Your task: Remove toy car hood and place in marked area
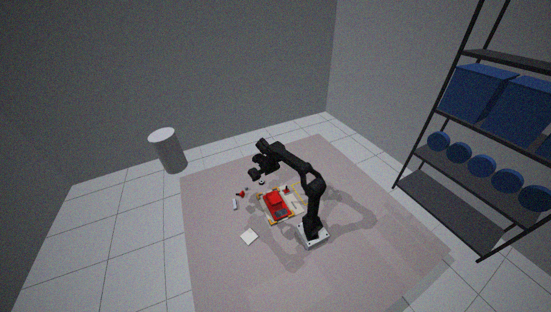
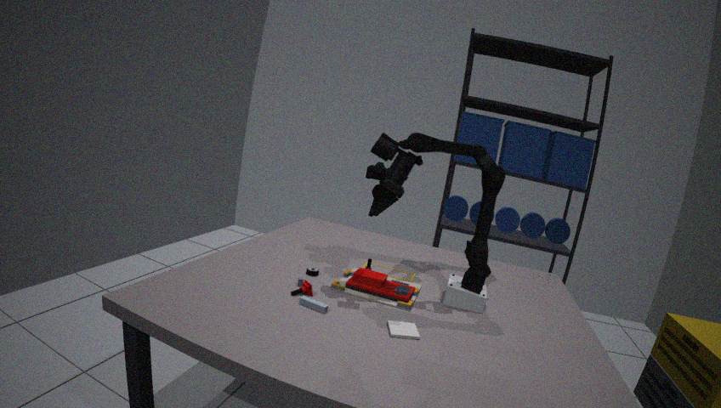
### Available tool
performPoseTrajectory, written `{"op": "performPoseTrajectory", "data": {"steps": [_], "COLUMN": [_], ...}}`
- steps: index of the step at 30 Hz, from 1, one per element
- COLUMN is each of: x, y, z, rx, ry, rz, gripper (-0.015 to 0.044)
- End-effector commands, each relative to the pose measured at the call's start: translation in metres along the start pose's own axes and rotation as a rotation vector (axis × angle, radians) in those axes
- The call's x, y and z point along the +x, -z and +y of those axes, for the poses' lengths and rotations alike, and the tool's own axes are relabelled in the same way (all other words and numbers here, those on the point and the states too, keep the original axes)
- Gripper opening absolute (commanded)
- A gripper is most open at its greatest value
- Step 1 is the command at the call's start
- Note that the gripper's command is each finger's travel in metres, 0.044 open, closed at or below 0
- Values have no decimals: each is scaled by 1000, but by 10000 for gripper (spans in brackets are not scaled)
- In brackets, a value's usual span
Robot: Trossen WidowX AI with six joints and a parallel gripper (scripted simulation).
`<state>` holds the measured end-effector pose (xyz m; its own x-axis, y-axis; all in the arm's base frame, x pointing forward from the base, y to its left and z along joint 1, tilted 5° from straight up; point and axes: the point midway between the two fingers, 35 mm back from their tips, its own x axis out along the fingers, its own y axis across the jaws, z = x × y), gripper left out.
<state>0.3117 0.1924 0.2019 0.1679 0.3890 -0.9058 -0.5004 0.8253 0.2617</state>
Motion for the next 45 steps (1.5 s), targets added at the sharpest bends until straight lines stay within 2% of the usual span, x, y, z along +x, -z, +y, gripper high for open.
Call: {"op": "performPoseTrajectory", "data": {"steps": [1, 12, 45], "x": [28, 102, 118], "y": [13, 71, 77], "z": [-19, -79, -86], "rx": [89, 325, 329], "ry": [68, 307, 311], "rz": [84, 343, 347], "gripper": [440, 440, 440]}}
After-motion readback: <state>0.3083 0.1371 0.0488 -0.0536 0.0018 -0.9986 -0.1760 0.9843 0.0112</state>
